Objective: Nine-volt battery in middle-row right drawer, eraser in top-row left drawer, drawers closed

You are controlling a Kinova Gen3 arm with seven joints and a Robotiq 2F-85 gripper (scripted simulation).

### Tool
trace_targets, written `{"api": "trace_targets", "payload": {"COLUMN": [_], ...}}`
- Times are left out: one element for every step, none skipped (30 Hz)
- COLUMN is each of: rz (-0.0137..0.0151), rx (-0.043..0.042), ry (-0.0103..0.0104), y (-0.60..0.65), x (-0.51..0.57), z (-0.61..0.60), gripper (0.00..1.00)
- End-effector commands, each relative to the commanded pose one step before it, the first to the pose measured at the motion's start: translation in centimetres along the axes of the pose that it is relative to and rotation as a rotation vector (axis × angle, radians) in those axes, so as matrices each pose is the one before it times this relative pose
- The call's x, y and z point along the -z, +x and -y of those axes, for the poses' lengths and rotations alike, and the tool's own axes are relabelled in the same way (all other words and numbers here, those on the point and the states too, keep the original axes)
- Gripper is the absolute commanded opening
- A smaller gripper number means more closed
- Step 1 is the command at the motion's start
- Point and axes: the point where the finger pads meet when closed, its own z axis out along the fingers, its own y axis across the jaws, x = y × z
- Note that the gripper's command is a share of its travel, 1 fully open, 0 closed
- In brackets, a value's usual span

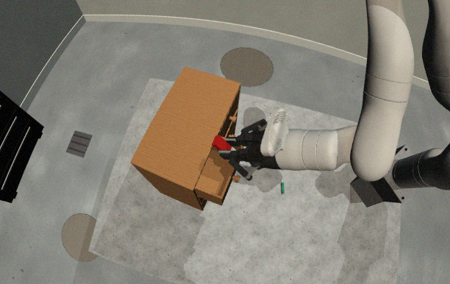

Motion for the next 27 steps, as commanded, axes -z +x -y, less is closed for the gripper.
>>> {"api": "trace_targets", "payload": {"rz": [-0.00149,0.00000,0.00000,0.00000,0.00000,0.00000,0.00000,0.00000,0.00000,0.00000,0.00000,0.00000,0.00000,0.00000,0.00000,0.00000,0.00000,0.00000,0.00000,0.00000,0.00000,0.00000,0.00000,0.00000,0.00000,0.00000,0.00000], "rx": [0.00024,0.00000,0.00000,0.00000,0.00000,0.00000,0.00000,0.00000,0.00000,0.00000,0.00000,0.00000,0.00000,0.00000,0.00000,0.00000,0.00000,0.00000,0.00000,0.00000,0.00000,0.00000,0.00000,0.00000,0.00000,0.00000,0.00000], "ry": [-0.00005,0.00000,0.00000,0.00000,0.00000,0.00000,0.00000,0.00000,0.00000,0.00000,0.00000,0.00000,0.00000,0.00000,0.00000,0.00000,0.00000,0.00000,0.00000,0.00000,0.00000,0.00000,0.00000,0.00000,0.00000,0.00000,0.00000], "y": [0.064,0.000,0.000,0.000,0.000,0.000,0.000,0.000,0.000,0.000,0.000,0.000,0.000,0.000,0.000,0.000,0.000,0.000,0.000,0.000,0.000,0.000,0.000,0.000,0.000,0.000,0.000], "x": [0.015,0.000,0.000,0.000,0.000,0.000,0.000,0.000,0.000,0.000,0.000,0.000,0.000,0.000,0.000,0.000,0.000,0.000,0.000,0.000,0.000,0.000,0.000,0.000,0.000,0.000,0.000], "z": [0.004,0.000,0.000,0.000,0.000,0.000,0.000,0.000,0.000,0.000,0.000,0.000,0.000,0.000,0.000,0.000,0.000,0.000,0.000,0.000,0.000,0.000,0.000,0.000,0.000,0.000,0.000], "gripper": [0.19,0.19,0.19,0.19,0.19,0.19,0.19,0.19,0.23,0.23,0.27,0.27,0.31,0.31,0.35,0.35,0.38,0.38,0.38,0.38,0.38,0.38,0.38,0.38,0.38,0.38,0.38]}}
